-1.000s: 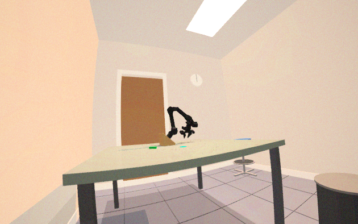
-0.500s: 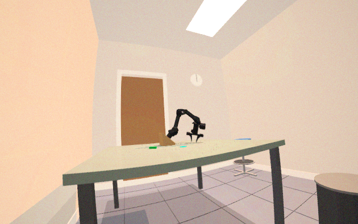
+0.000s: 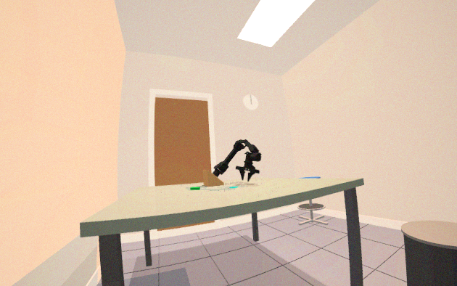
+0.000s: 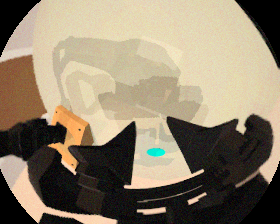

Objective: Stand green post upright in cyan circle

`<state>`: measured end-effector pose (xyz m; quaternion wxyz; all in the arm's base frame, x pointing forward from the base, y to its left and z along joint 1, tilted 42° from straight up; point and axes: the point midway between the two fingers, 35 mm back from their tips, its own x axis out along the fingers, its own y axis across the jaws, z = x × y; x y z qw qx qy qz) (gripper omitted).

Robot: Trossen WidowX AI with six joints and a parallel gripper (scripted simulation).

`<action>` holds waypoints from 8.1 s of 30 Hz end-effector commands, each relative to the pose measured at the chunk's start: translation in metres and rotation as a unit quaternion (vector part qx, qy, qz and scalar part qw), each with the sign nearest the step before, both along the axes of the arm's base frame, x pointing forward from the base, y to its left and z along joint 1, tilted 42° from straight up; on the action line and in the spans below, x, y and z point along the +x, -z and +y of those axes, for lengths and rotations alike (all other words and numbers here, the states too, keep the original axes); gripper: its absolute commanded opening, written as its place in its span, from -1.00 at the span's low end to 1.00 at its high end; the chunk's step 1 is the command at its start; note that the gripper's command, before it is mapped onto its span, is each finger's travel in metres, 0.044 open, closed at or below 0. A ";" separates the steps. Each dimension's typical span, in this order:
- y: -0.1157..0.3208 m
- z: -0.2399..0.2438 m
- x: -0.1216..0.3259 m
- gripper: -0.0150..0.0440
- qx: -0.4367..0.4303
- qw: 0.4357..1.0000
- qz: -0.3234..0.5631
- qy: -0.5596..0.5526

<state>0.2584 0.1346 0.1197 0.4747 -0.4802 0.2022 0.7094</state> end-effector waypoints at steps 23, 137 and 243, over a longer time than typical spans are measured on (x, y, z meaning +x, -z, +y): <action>0.159 -0.328 -0.002 0.30 0.058 0.850 0.260 0.454; 0.086 -0.275 0.049 -0.42 0.035 0.611 0.415 0.673; 0.041 -0.179 0.082 -0.42 0.035 0.354 0.358 0.863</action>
